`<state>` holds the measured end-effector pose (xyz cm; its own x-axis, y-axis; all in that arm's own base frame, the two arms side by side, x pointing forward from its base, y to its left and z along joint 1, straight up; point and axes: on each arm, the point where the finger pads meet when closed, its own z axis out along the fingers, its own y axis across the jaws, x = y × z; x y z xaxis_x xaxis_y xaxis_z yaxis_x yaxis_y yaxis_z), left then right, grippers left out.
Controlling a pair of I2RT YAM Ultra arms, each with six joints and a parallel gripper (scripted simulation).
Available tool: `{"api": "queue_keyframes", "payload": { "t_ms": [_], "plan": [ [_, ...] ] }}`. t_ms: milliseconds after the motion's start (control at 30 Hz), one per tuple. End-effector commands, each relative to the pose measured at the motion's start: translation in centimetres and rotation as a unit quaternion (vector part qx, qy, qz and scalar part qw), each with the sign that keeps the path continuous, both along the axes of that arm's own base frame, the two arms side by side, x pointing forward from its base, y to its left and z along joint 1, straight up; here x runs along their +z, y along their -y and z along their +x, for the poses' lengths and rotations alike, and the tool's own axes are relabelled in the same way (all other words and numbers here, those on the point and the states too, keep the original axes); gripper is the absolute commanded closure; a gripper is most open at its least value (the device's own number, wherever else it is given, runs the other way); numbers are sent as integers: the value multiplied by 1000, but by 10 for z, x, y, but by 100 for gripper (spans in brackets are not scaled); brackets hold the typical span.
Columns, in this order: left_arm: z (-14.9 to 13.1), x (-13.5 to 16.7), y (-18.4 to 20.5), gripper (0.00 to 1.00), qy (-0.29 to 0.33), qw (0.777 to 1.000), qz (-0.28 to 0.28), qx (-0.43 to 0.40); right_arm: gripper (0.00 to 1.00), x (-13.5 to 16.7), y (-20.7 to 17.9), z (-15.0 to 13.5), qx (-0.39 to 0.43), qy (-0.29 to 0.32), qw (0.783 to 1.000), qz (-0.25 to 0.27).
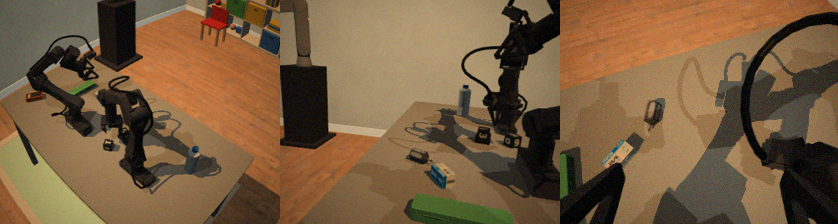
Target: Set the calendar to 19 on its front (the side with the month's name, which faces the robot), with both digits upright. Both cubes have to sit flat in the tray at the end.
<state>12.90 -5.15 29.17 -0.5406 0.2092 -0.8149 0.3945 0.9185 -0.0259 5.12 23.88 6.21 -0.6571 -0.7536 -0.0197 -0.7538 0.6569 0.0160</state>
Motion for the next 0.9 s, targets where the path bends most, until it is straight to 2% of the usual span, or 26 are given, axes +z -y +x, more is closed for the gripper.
{"api": "queue_keyframes", "payload": {
  "t_ms": [0,433,867],
  "plan": [
    [4,-3,2,0,-1,1000,9,6,31,4,-3,-10,-74,6,997,22],
    [4,-3,2,0,-1,1000,9,6,31,-8,9,-38,-136,1,991,4],
    [4,-3,2,0,-1,1000,9,6,31,-11,13,-46,-145,1,989,-1]
  ]
}}
